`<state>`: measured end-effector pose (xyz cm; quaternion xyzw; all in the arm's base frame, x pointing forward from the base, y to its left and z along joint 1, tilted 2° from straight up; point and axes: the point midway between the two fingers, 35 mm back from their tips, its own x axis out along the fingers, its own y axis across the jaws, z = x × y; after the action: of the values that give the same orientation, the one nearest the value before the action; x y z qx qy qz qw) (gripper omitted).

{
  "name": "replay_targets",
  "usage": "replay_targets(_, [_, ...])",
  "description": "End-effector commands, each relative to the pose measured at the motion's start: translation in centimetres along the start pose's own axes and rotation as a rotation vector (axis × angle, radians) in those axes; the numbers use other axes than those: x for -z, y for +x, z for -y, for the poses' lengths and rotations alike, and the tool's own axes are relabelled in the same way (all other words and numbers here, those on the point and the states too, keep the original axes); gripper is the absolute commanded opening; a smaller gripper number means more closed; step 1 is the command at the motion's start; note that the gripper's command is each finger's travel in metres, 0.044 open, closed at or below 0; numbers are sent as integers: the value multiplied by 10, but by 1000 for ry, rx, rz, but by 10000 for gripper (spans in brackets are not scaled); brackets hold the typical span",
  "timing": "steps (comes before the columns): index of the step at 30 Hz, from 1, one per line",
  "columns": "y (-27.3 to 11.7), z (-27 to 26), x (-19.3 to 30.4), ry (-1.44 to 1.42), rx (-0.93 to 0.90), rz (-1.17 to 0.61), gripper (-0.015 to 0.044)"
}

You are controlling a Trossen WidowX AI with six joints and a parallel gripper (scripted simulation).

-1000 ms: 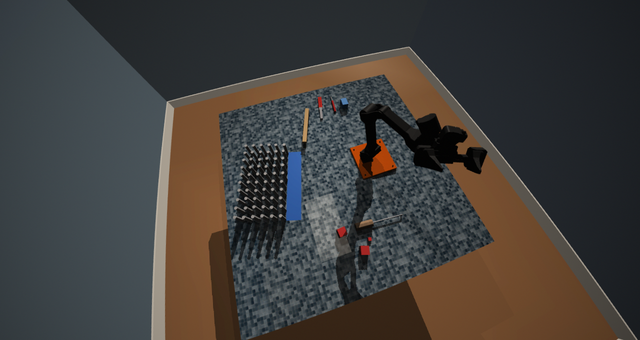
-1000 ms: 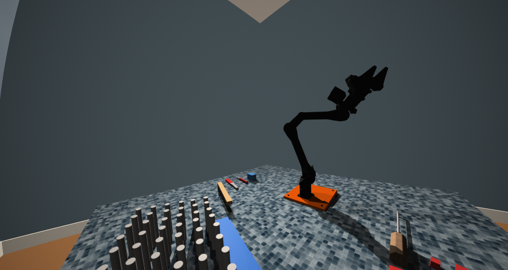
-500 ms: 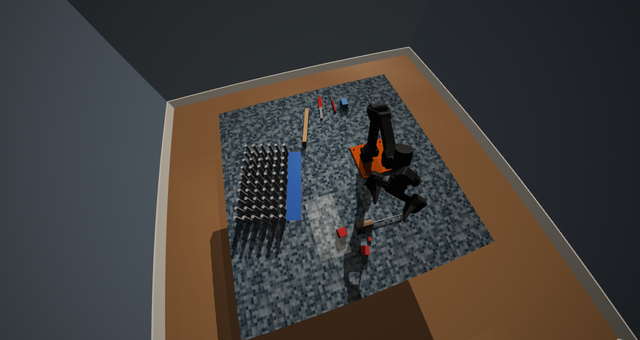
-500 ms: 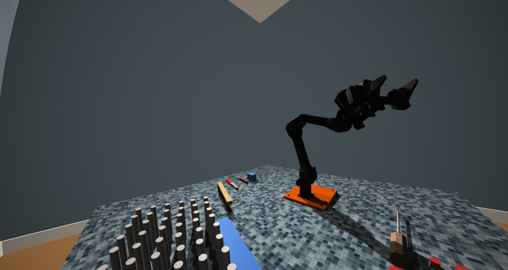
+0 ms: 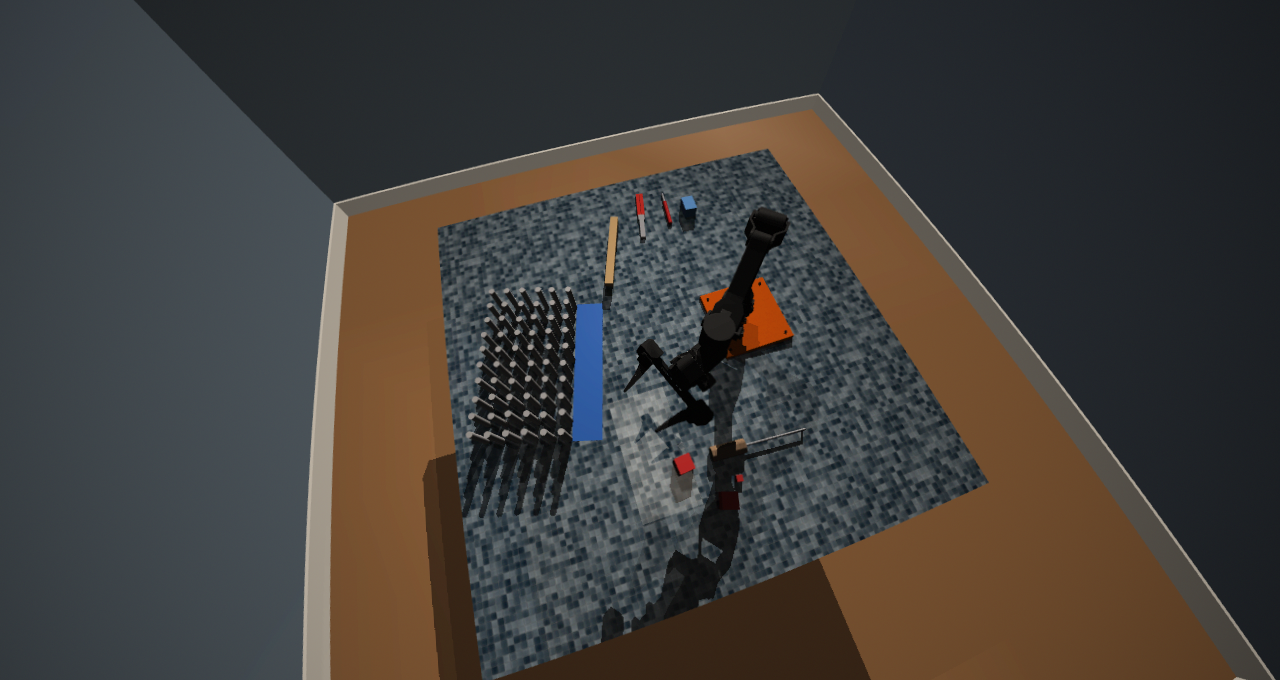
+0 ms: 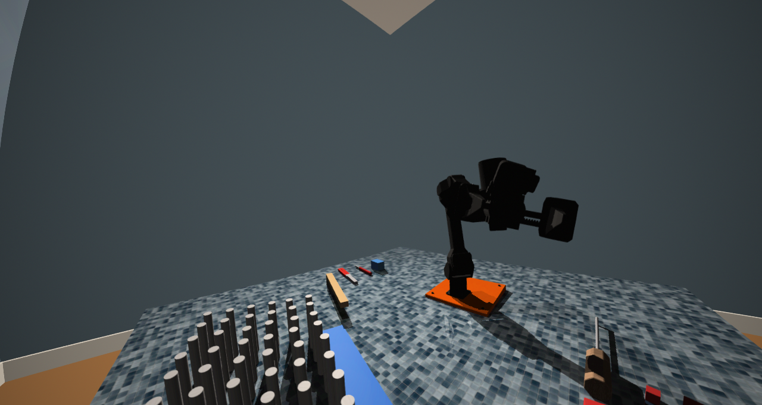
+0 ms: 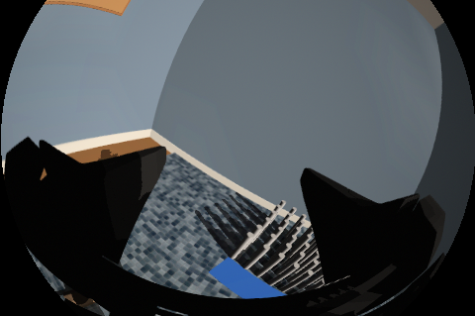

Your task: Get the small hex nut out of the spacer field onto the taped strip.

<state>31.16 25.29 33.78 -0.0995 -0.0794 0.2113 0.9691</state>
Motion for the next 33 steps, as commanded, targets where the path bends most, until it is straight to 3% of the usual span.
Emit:
replay_targets(1, [8, 48, 58, -16, 86, -149, 440])
replay_targets(14, [-39, 181, 194, 59, 355, -532, 440])
replay_targets(33, [-41, 184, 197, 64, 363, -541, 440])
